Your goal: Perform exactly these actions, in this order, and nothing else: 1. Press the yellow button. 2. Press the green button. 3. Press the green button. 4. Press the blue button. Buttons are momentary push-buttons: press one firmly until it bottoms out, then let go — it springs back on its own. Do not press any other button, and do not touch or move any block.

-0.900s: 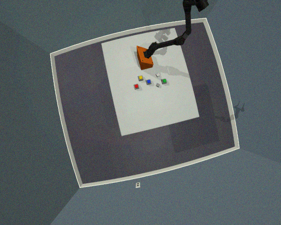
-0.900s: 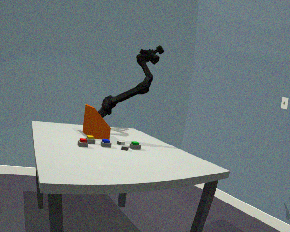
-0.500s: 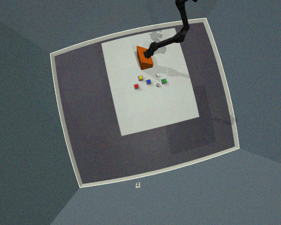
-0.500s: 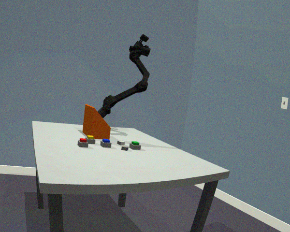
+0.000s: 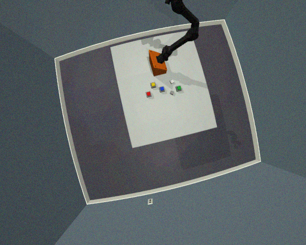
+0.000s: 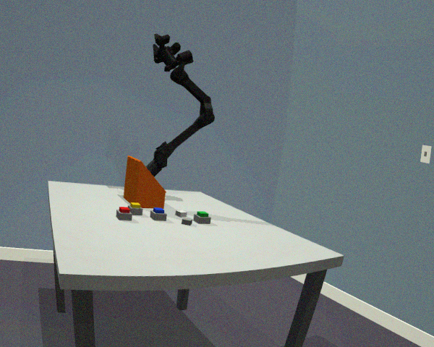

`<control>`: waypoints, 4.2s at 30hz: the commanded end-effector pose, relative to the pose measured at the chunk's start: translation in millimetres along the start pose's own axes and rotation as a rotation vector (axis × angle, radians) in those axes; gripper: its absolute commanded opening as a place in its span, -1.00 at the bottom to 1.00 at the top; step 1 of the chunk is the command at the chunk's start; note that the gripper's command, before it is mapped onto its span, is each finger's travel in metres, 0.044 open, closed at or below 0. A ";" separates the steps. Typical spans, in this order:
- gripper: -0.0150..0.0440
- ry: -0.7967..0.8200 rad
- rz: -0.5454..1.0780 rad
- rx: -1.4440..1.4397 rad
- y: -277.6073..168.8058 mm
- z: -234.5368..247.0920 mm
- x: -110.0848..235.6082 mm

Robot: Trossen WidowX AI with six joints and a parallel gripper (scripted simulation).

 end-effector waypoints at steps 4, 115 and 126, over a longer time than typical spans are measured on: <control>0.86 0.277 0.317 0.223 -106.3 75.5 20.3; -0.42 2.307 1.807 1.200 -390.7 52.0 566.5; -0.42 2.297 1.800 1.207 -357.2 78.0 537.3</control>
Point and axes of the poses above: the point midway between the two fingers, 35 mm back from their tips, its own x axis back along the fingers, its own z axis across the jaws, y = z × x, the point moved 3 cm from there along x, back along the fingers, and after that the axes turned 1 degree about x, right-handed, at the moved point
